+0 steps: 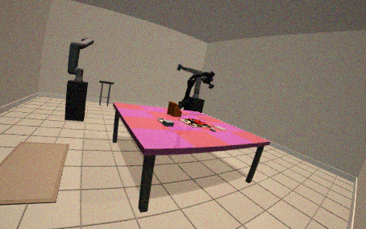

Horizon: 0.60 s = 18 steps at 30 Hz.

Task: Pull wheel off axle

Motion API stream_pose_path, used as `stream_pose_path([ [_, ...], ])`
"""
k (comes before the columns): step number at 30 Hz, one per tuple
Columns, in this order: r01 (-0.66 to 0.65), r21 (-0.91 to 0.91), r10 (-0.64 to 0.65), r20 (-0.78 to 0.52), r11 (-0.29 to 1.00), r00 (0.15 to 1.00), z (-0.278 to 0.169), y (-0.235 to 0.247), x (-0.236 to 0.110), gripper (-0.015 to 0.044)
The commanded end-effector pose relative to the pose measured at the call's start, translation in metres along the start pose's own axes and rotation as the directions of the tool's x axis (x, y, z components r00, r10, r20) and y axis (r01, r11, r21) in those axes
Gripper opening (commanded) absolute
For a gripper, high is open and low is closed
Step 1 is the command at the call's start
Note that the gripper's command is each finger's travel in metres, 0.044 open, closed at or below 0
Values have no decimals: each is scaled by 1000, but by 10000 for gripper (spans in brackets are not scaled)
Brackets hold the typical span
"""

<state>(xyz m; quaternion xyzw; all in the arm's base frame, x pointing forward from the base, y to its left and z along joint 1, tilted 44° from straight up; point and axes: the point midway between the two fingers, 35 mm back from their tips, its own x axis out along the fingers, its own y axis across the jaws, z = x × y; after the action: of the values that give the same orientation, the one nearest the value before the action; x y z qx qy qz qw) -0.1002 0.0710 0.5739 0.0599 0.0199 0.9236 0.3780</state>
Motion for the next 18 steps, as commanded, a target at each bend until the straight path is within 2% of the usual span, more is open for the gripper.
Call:
stream_pose_path([
  [1, 2, 1, -2, -1, 1000, 1000, 0, -1, 0, 374],
  [4, 33, 20, -33, -13, 999, 999, -3, -9, 7, 300],
  [11, 204, 116, -196, -77, 972, 978, -16, -59, 34, 300],
  [18, 392, 182, -371, -139, 902, 918, -28, -117, 46, 300],
])
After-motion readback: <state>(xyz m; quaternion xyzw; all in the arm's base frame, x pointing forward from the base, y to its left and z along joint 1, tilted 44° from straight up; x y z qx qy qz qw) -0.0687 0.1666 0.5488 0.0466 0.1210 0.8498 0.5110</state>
